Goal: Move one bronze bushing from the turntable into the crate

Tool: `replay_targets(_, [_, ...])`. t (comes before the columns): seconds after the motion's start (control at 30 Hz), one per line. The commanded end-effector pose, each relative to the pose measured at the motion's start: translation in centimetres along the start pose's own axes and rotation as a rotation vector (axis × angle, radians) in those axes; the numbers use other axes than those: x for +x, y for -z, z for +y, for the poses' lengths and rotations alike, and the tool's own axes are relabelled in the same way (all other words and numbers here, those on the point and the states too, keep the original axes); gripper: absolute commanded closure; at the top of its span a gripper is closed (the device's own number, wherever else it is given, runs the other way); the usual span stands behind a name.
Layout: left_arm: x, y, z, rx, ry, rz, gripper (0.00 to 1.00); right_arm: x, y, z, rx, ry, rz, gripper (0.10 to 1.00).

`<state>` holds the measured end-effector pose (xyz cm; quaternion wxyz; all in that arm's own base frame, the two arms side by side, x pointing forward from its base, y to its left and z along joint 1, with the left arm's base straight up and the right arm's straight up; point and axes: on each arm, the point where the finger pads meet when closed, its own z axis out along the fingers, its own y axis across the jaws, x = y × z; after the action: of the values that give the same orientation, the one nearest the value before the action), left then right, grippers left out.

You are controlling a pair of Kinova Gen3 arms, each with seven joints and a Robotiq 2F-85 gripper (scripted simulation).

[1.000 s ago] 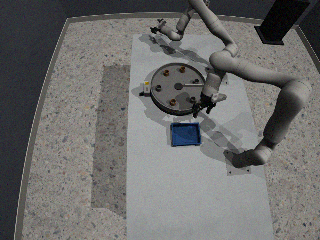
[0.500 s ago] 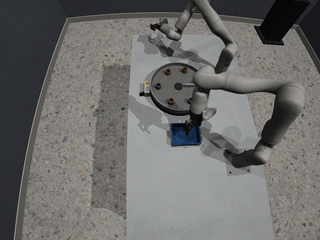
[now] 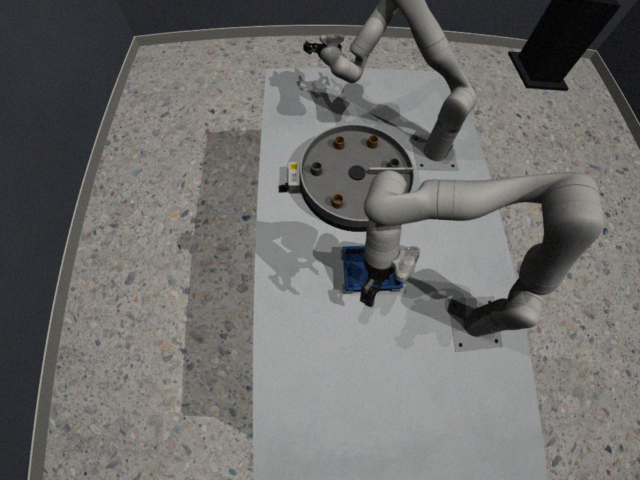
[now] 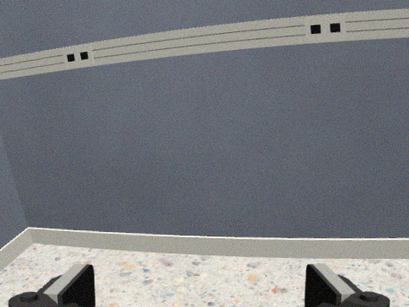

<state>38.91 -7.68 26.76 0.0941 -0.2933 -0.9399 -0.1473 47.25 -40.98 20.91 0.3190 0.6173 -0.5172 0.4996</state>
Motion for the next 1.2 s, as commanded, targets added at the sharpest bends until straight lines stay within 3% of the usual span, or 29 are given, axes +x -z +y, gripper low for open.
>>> replay_targets(0.0, [0.5,-0.8,1.7,0.022,0.056,0.003,0.001,0.5,1.5,0.2,-0.029,-0.096,-0.007,0.099])
replay_targets(0.1, [0.7,-1.0,2.3,0.029,0.074,0.005,0.001,0.6,2.0,0.3,-0.038,-0.127,-0.010,0.099])
replay_targets(0.6, [4.9,-5.3,10.0,0.129,0.357,0.024,0.001,0.5,9.8,2.0,-0.173,-0.584,-0.065,0.099])
replay_targets(0.67, [4.9,-5.3,10.0,0.129,0.357,0.024,0.001,0.5,9.8,2.0,-0.173,-0.584,-0.065,0.099])
replay_targets(0.73, [6.0,-6.2,11.4,0.147,0.414,0.027,0.001,0.2,11.3,2.4,-0.202,-0.674,-0.077,0.099])
replay_targets(1.17, [11.0,-9.7,16.4,0.215,0.642,0.037,0.001,-1.6,17.7,4.0,-0.331,-1.023,-0.136,0.099])
